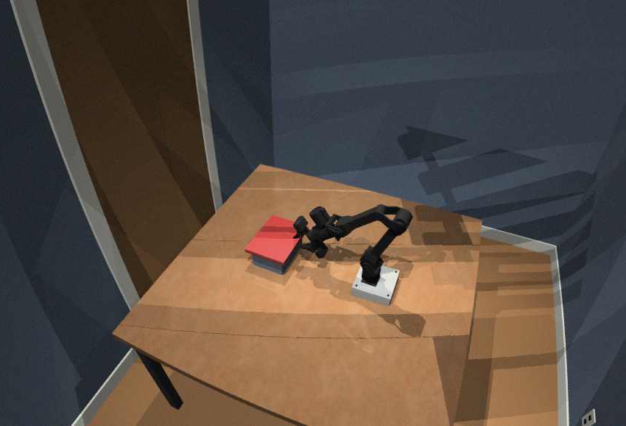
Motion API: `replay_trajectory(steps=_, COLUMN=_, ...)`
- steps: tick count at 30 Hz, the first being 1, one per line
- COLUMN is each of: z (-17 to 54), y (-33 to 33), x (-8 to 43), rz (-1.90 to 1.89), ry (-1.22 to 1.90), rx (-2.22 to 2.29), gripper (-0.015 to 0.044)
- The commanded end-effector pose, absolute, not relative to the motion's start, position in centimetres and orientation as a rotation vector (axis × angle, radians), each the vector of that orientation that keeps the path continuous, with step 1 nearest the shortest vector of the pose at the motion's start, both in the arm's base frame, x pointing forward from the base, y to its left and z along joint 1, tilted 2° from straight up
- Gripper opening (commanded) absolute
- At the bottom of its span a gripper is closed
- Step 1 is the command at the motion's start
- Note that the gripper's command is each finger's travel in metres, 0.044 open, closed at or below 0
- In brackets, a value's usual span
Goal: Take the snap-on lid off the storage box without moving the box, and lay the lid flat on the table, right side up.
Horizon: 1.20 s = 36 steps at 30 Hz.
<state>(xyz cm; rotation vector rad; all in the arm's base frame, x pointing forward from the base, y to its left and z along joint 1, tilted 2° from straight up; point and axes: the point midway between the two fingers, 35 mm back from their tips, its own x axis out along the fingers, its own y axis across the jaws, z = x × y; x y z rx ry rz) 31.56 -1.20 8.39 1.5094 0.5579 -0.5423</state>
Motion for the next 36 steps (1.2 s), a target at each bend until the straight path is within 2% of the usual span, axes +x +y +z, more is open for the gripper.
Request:
replay_trajectory(steps=1, z=7.8, y=-1.2, x=32.1, rz=-0.55, ry=0.558, rx=1.513, gripper=0.0235)
replay_trajectory(steps=14, z=6.4, y=-1.2, x=33.3, rz=-0.549, ry=0.557, rx=1.515, gripper=0.0235)
replay_trajectory(steps=17, z=6.4, y=-1.2, x=33.3, rz=-0.549, ry=0.557, rx=1.515, gripper=0.0156)
replay_trajectory(steps=27, z=6.4, y=-1.2, x=33.3, rz=-0.549, ry=0.557, rx=1.515, gripper=0.009)
replay_trajectory(steps=31, z=6.4, y=-1.2, x=33.3, rz=-0.549, ry=0.557, rx=1.515, gripper=0.0)
replay_trajectory(steps=36, z=6.5, y=-1.1, x=33.2, rz=-0.546, ry=0.561, rx=1.511, gripper=0.0)
